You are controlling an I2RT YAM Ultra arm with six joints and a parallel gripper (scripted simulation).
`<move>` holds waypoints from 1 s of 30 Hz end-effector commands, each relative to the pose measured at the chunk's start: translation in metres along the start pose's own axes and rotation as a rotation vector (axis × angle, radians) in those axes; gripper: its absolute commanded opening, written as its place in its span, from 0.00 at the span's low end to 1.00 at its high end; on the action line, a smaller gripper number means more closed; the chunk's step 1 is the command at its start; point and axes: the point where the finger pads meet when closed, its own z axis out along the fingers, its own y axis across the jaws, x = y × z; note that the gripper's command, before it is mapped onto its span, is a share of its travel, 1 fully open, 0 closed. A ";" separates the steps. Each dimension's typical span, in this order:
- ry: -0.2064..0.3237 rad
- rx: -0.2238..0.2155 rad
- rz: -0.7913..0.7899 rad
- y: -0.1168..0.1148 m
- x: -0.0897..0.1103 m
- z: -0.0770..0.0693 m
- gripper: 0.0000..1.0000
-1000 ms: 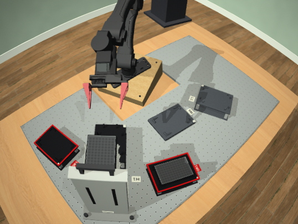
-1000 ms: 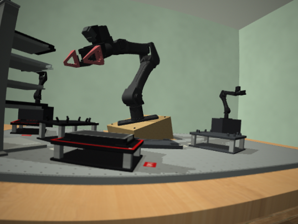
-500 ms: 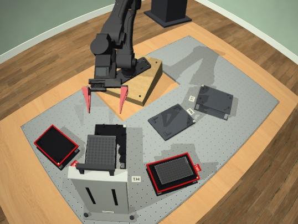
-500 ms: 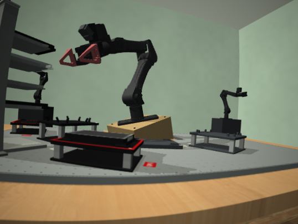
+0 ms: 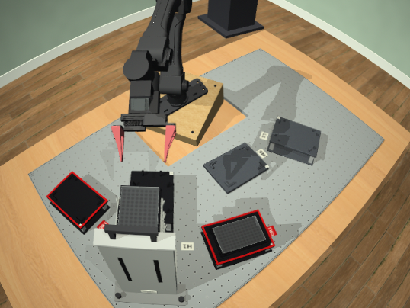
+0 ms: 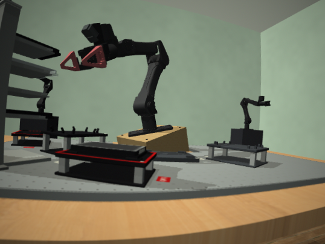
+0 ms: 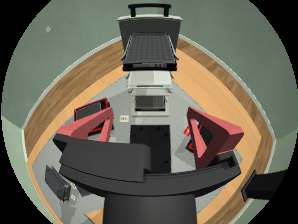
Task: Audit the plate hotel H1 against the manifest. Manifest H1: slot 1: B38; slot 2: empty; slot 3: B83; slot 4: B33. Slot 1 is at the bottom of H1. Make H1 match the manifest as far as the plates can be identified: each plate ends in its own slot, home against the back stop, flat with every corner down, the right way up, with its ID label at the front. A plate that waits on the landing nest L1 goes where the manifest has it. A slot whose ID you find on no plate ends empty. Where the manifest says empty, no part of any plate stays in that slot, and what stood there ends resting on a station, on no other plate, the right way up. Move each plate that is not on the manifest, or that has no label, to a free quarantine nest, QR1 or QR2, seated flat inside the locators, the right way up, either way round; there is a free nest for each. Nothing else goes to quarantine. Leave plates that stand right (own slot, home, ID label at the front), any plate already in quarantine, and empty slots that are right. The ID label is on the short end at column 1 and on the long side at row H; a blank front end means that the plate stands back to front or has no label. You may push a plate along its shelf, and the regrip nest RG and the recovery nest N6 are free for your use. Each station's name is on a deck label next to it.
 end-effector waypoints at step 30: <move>-0.023 0.000 -0.001 0.000 -0.027 0.029 1.00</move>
